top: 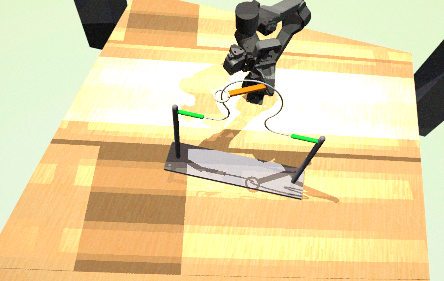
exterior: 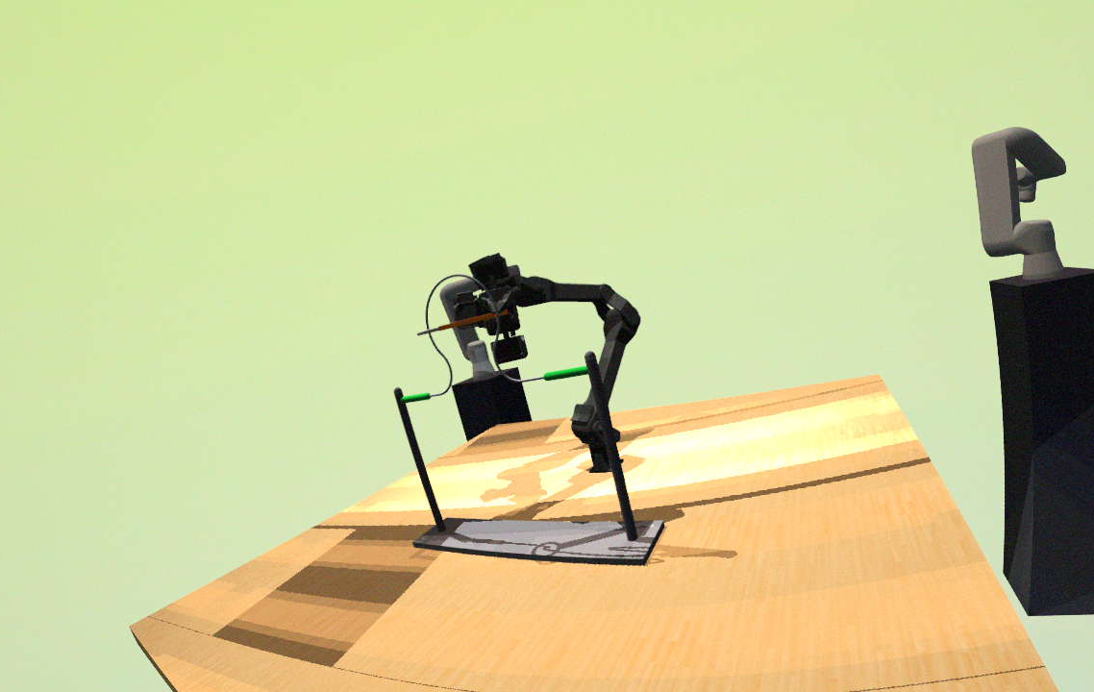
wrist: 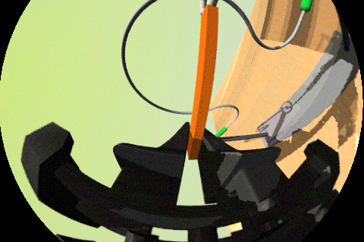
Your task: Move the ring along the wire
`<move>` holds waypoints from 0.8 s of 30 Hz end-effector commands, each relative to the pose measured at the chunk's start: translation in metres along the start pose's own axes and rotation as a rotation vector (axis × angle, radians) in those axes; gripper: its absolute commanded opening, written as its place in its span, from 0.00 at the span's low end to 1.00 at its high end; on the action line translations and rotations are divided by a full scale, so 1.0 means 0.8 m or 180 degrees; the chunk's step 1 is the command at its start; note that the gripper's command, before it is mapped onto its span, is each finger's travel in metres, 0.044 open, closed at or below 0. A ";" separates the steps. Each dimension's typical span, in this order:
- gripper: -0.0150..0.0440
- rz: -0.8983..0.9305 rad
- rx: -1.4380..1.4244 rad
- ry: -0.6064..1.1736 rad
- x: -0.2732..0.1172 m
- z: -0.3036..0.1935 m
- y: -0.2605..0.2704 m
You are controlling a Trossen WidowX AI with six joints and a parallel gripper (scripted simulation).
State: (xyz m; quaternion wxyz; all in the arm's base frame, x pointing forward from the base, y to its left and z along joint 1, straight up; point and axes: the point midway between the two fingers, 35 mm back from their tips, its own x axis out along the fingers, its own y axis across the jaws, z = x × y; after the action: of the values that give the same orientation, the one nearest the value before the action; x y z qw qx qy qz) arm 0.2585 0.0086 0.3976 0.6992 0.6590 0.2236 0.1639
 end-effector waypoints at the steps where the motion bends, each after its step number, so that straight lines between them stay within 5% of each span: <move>1: 0.00 -0.0071 -0.0151 -0.0025 -0.001 0.000 0.002; 24: 0.00 -0.0475 -0.0743 -0.0087 0.000 0.001 -0.006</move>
State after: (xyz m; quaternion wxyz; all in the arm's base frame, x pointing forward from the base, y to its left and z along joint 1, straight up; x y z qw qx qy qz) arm 0.2586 0.0080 0.3915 0.7701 0.5750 0.2422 0.1326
